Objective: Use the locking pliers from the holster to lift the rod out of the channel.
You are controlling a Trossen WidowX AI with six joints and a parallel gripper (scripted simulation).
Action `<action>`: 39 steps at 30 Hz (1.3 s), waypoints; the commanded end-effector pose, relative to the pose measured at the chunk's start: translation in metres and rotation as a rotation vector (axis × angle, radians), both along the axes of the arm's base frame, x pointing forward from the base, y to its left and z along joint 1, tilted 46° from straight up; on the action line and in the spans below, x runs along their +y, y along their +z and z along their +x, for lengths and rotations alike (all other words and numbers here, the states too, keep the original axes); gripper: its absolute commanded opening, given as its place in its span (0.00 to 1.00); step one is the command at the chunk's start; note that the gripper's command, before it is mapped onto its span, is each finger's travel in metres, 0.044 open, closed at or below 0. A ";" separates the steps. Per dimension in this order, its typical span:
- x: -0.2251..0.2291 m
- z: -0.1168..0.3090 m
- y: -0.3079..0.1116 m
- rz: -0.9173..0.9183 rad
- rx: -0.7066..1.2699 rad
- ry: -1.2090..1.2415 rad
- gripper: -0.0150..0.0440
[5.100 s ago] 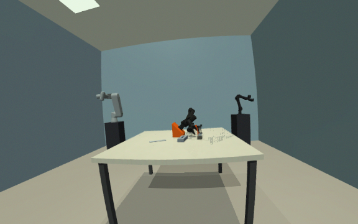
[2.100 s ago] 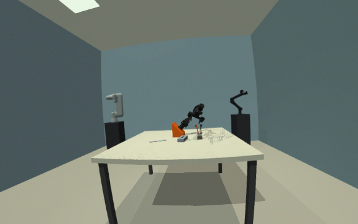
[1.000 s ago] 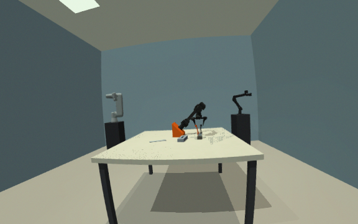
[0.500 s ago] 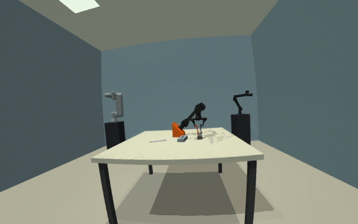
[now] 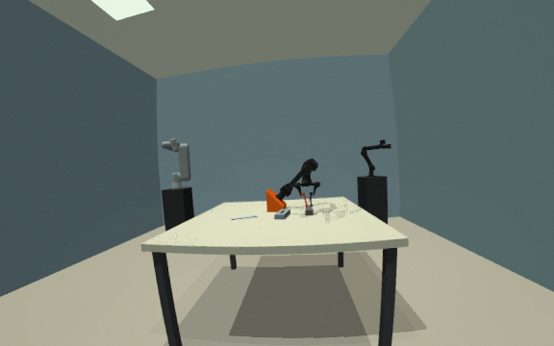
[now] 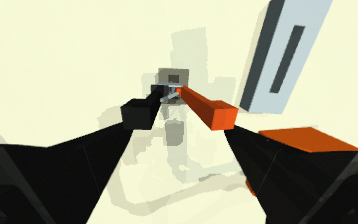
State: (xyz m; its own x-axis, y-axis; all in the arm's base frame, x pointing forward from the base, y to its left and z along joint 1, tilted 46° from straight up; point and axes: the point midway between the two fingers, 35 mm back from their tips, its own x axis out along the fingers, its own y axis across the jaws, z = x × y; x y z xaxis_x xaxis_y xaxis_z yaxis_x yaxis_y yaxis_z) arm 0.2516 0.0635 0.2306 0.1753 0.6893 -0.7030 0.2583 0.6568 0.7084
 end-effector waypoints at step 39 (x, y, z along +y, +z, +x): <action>0.015 0.025 -0.021 0.004 -0.009 0.000 0.98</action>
